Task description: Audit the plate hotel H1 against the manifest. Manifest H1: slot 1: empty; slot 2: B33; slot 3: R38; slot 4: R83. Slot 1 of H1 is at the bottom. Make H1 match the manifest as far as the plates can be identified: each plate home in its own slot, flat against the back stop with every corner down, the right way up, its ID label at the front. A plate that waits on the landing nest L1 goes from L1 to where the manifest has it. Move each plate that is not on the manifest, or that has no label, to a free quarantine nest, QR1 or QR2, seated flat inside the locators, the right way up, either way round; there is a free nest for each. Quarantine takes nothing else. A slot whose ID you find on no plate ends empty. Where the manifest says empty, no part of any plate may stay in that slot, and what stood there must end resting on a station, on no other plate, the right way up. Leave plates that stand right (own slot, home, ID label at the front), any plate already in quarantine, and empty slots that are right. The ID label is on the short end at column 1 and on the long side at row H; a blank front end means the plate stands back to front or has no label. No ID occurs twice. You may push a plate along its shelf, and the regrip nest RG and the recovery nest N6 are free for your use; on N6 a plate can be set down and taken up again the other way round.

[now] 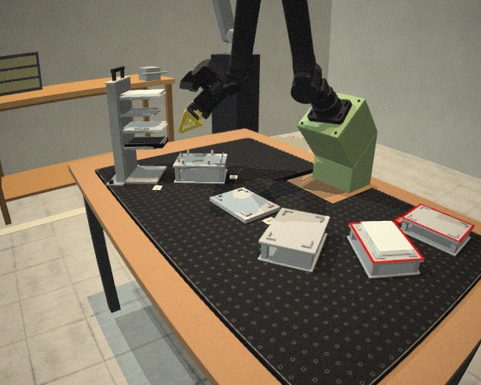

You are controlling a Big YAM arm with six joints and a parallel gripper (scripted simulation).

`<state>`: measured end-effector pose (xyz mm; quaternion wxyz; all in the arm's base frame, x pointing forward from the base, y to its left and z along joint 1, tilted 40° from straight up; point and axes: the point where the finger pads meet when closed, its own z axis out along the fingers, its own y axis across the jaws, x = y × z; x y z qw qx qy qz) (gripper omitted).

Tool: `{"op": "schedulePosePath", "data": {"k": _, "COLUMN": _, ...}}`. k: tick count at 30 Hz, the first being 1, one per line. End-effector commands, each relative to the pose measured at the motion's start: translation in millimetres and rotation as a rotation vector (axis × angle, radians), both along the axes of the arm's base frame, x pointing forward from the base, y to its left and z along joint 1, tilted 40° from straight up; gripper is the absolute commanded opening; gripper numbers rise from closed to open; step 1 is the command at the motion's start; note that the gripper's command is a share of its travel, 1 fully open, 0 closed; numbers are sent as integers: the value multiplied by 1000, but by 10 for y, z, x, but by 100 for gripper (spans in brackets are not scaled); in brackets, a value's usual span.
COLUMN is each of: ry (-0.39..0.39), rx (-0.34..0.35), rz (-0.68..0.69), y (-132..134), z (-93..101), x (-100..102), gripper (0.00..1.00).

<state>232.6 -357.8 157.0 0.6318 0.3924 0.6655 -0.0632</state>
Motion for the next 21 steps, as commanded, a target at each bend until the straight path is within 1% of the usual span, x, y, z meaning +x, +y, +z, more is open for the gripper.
{"op": "schedulePosePath", "data": {"k": 1, "ry": -14, "rx": -8, "rz": 4, "y": -119, "z": 123, "x": 94, "gripper": 100}}
{"op": "schedulePosePath", "data": {"k": 6, "ry": -14, "rx": -9, "rz": 4, "y": -147, "z": 148, "x": 114, "gripper": 100}}
{"op": "schedulePosePath", "data": {"k": 7, "ry": -18, "rx": -20, "rz": 1, "y": -162, "z": 199, "x": 103, "gripper": 100}}
{"op": "schedulePosePath", "data": {"k": 10, "ry": -14, "rx": -8, "rz": 5, "y": -186, "z": 174, "x": 141, "gripper": 100}}
{"op": "schedulePosePath", "data": {"k": 21, "ry": -15, "rx": -10, "rz": 4, "y": -293, "z": 254, "x": 214, "gripper": 100}}
